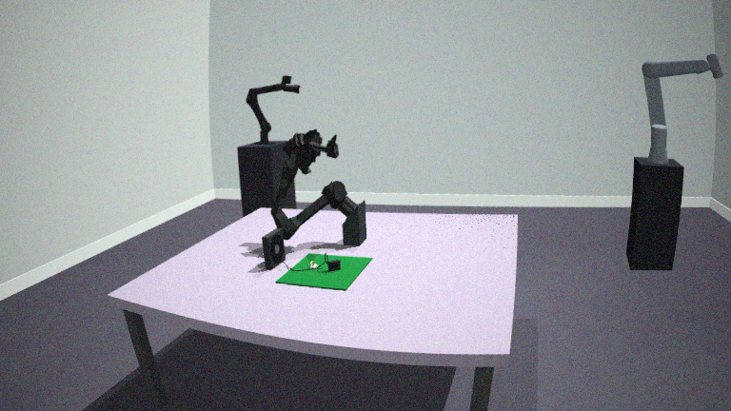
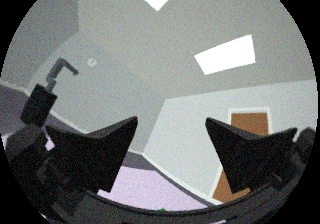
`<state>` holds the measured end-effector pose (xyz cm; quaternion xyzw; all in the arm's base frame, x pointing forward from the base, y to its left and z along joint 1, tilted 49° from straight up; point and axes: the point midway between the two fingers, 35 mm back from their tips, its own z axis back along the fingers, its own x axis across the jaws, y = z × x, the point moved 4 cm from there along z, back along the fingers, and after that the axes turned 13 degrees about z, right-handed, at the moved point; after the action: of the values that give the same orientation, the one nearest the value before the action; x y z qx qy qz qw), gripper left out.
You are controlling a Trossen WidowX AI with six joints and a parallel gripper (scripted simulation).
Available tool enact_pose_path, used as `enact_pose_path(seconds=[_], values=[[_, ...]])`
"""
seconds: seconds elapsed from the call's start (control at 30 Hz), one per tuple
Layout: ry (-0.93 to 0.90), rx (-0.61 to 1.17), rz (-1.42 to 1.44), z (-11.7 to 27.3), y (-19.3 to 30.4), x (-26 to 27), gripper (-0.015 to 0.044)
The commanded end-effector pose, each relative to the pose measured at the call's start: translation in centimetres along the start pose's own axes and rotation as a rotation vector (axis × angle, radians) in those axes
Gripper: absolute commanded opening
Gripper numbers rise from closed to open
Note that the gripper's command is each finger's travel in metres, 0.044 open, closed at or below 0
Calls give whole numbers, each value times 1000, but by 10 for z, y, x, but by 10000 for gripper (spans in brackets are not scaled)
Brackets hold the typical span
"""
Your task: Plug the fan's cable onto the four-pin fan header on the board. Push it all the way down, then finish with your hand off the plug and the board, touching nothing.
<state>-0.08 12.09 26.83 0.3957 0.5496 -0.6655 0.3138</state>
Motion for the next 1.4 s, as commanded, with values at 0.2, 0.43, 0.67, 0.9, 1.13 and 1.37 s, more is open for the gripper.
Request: enact_pose_path(seconds=[0.2,0.43,0.67,0.9,1.13,1.37], values=[[-3,53,-19,-4,-3,-2,440],[-17,346,-151,-38,-11,-6,440],[34,715,-352,-85,11,-12,440],[151,1117,-586,-133,66,-18,440],[354,1529,-850,-160,156,-21,440],[627,1899,-1098,-149,259,-15,440]])
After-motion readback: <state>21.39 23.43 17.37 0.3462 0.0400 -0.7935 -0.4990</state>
